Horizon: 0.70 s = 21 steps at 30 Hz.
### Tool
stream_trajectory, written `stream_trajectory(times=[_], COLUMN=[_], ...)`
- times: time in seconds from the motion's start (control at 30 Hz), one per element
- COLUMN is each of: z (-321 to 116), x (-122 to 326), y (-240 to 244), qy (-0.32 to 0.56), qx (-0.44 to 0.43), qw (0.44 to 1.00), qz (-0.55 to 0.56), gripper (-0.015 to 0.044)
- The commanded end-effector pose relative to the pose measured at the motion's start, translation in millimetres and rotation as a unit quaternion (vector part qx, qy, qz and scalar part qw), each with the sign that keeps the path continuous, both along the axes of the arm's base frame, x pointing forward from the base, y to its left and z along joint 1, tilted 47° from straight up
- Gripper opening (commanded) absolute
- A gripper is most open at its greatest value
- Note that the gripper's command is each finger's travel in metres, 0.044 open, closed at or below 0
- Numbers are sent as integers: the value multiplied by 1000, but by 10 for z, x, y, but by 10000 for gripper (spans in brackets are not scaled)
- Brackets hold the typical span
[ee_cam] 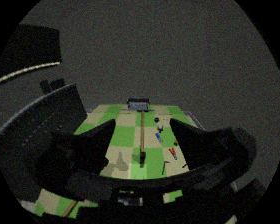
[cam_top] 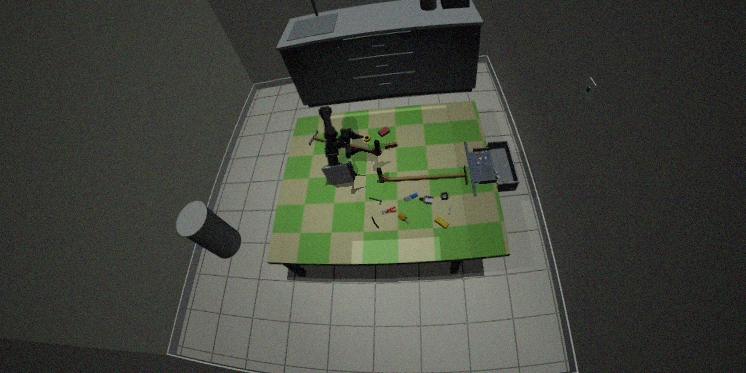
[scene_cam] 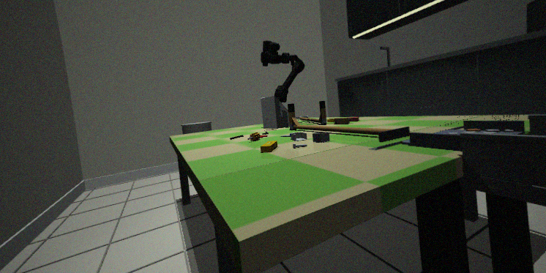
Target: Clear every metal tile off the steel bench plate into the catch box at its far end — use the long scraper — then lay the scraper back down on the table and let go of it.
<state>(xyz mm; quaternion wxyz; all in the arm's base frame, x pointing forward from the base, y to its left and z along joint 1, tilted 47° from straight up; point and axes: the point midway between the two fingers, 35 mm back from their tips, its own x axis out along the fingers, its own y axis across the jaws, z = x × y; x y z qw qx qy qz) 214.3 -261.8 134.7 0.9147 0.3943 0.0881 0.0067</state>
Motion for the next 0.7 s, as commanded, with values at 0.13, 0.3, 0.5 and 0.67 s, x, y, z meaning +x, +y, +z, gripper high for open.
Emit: stream_trajectory(times=[0.13,0.3,0.5,0.67], z=[-346,-547,-787,-985], x=[209,332,455,535], y=[195,345,549,735], qy=[37,61,93,121], qx=[22,31,38,43], qw=[999,997,992,987], qz=[27,47,72,95], gripper=[440,440,440,440])
